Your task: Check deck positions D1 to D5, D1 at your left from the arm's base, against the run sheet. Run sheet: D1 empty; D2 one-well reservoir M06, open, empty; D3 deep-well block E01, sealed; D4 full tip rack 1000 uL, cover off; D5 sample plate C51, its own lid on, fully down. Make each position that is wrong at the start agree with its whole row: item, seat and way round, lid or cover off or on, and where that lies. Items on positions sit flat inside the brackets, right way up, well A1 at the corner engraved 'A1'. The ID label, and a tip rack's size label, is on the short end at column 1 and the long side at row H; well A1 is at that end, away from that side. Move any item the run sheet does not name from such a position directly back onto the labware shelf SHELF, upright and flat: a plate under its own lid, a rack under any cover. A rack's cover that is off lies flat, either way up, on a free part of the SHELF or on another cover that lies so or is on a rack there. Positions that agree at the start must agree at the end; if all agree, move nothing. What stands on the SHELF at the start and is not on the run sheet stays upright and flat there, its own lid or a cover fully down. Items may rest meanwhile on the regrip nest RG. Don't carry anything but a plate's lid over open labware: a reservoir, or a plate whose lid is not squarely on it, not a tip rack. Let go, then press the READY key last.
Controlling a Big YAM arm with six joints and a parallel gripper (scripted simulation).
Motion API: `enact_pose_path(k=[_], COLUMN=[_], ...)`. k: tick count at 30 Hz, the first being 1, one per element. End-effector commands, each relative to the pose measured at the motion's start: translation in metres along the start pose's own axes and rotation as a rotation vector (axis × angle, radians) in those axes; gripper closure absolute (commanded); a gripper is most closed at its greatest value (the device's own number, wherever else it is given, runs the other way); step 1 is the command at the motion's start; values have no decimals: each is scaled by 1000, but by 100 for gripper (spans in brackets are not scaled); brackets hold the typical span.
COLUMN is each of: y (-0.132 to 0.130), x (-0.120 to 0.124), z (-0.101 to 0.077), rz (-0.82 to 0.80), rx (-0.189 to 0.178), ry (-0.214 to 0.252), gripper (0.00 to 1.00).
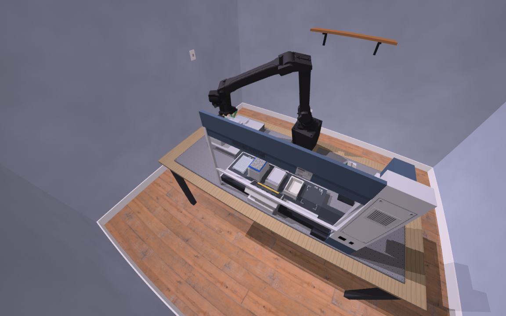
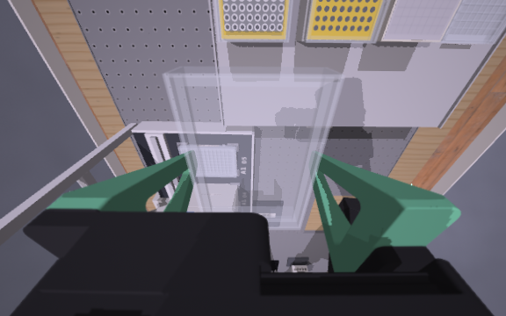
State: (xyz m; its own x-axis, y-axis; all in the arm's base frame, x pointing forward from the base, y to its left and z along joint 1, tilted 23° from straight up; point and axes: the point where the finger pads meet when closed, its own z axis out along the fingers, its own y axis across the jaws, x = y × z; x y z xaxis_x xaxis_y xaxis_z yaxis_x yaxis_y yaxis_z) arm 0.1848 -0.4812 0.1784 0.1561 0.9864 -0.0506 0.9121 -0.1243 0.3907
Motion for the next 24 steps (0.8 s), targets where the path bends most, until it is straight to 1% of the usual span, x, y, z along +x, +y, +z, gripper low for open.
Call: enact_pose_path(k=[1,12,14,16,20,21,22,24], y=[9,9,17,22,22,16,15,7], x=[-25,-26,-28,-25,-25,-28,-27,-11], z=[-17,-17,-12,-6,-3,-3,-1,18], rz=[-9,-7,-17,-20,-20,-17,-13,-1], rx=[-17,-17,-27,-27,-27,-26,-24,-7], ry=[-41,-41,-56,-51,-51,-56,-54,-15], gripper=[100,100,100,100,100,100,100,100])
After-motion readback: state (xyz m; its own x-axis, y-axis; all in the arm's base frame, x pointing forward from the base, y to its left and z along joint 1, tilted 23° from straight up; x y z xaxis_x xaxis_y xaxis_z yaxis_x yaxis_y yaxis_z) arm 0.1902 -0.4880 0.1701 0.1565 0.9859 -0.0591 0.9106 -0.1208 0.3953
